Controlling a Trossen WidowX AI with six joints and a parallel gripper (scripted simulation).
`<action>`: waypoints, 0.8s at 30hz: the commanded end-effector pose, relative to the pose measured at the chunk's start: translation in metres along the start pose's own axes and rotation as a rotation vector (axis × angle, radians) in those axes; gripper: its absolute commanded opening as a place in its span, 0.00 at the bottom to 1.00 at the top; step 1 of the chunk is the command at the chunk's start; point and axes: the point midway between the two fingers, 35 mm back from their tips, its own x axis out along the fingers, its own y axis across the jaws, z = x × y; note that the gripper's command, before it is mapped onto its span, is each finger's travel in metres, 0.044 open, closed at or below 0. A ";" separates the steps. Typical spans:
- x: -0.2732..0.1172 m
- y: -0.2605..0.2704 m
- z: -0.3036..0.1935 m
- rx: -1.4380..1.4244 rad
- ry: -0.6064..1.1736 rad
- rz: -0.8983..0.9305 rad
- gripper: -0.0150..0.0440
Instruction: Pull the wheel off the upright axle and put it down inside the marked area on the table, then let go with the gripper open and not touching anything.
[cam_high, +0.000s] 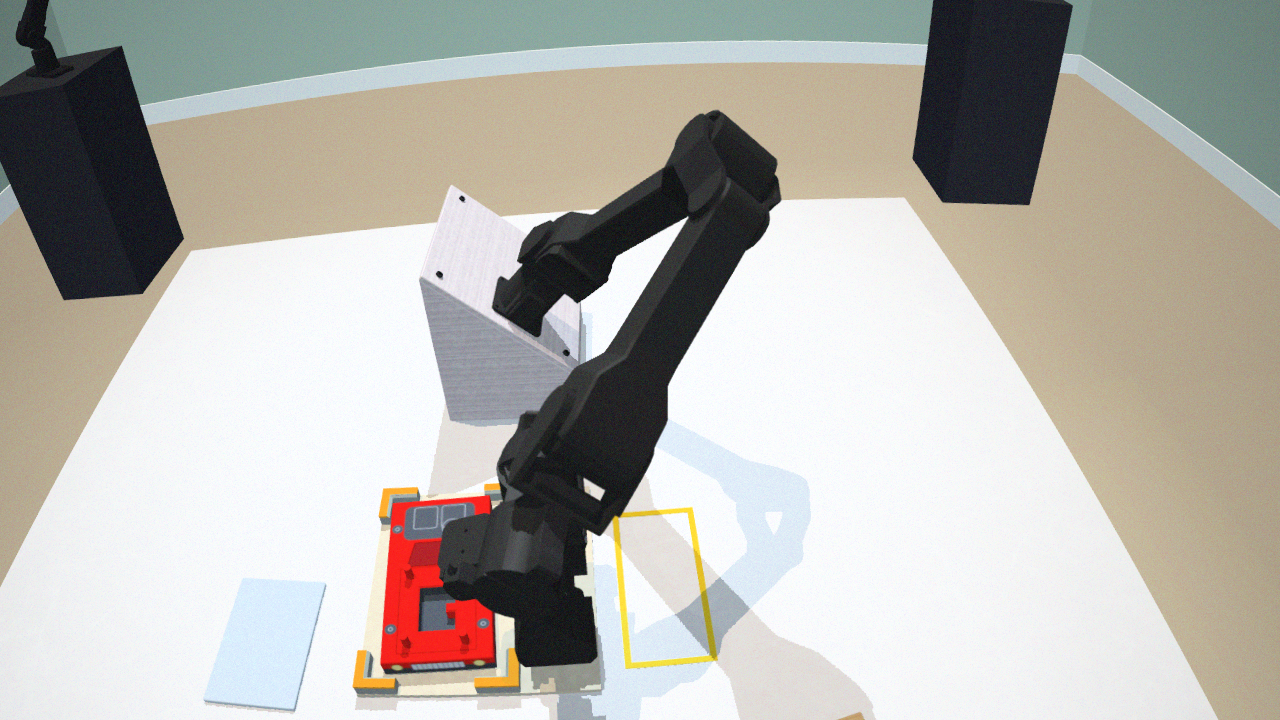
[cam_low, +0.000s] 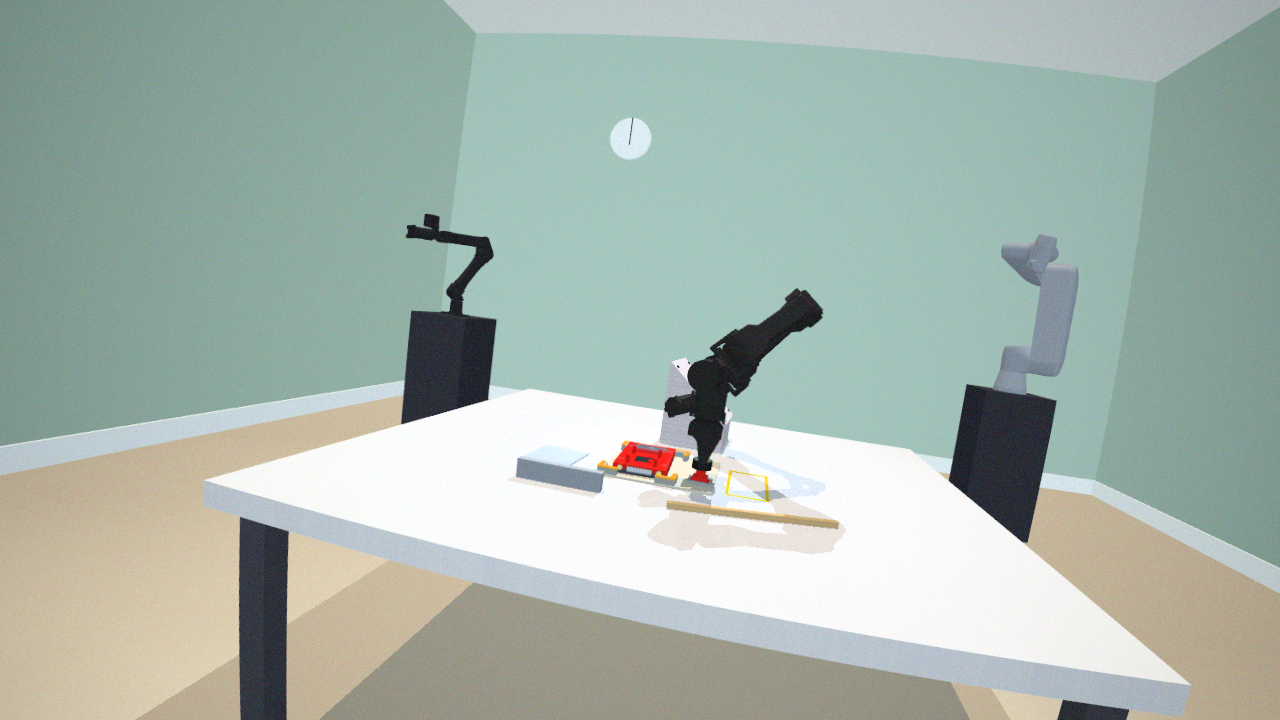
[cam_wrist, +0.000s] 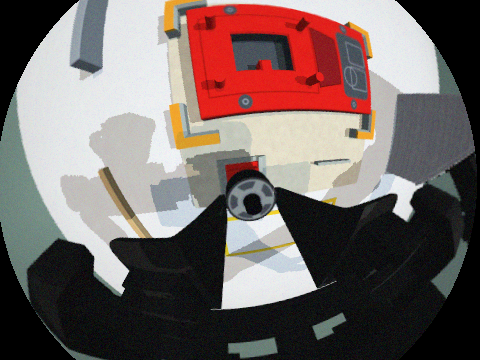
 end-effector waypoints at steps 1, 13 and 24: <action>-0.011 -0.001 0.003 0.017 0.001 0.011 0.25; -0.015 -0.001 0.003 0.018 0.001 0.012 0.25; -0.019 -0.001 0.003 0.018 0.001 0.012 0.25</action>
